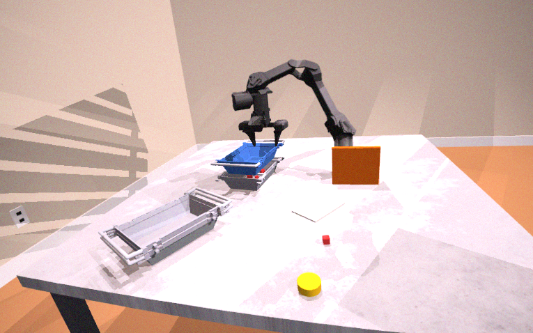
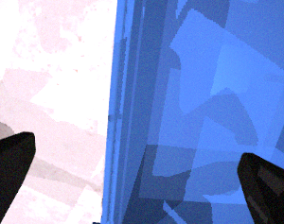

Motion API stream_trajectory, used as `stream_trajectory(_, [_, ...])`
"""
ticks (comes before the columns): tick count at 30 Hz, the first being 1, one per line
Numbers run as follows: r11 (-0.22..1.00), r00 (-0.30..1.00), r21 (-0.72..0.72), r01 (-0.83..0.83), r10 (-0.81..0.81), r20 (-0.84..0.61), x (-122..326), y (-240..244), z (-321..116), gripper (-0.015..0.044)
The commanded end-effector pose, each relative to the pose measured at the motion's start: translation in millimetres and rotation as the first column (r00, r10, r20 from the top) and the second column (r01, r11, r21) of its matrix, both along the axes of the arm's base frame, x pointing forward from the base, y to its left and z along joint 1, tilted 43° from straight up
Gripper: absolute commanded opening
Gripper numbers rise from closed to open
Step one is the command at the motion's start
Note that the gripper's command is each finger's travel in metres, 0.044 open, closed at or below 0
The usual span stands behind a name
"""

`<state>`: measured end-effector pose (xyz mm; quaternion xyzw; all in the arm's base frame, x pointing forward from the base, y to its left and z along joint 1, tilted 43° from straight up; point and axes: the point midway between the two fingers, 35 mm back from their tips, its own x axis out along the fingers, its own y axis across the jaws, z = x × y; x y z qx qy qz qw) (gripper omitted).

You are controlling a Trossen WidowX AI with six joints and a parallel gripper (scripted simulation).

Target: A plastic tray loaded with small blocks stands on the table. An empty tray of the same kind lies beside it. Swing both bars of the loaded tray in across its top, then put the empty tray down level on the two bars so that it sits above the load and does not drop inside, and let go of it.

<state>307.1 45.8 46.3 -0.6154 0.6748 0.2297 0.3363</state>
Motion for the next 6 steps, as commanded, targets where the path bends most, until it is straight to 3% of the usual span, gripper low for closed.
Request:
stream_trajectory(1, [1.0,1.0,0.005,-0.001,0.001,0.006,-2.4,19.5,22.0,0.044])
stream_trajectory(6, [1.0,1.0,0.004,-0.001,0.001,0.006,-4.0,25.7,29.9,0.044])
